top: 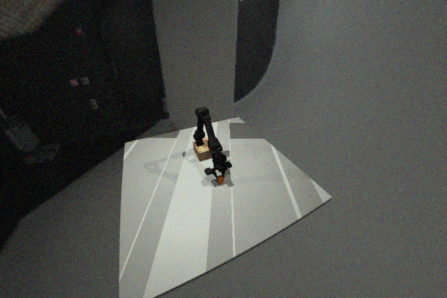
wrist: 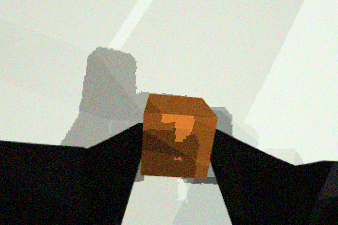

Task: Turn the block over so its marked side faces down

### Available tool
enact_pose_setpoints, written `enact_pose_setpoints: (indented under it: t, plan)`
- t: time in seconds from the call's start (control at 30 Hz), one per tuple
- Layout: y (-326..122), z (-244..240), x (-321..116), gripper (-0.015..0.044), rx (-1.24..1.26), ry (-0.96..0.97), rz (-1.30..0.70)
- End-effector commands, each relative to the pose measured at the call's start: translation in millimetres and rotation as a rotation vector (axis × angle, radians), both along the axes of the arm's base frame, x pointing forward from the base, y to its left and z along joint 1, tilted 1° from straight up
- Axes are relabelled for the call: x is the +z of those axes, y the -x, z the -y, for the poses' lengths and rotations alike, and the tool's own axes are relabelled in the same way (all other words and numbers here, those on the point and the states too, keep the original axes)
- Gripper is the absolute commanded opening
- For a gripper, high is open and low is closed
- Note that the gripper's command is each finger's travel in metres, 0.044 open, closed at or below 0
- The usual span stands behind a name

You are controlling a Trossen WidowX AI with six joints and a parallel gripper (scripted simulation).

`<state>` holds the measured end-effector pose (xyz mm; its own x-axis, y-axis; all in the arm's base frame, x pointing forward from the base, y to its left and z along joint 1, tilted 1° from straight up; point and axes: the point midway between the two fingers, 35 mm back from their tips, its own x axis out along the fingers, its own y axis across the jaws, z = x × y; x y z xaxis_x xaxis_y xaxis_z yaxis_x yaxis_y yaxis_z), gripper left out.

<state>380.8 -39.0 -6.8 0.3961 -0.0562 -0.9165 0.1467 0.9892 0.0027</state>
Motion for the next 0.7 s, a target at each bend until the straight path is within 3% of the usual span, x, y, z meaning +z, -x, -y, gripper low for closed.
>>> enact_pose_setpoints:
  t: [0.0, 0.67]
  plan:
    - [3.9, 0.4, 1.9, 0.0000, -0.002, 0.015, 0.066]
    - [-3.1, 0.9, -16.7, 0.0000, -0.001, 0.048, 0.285]
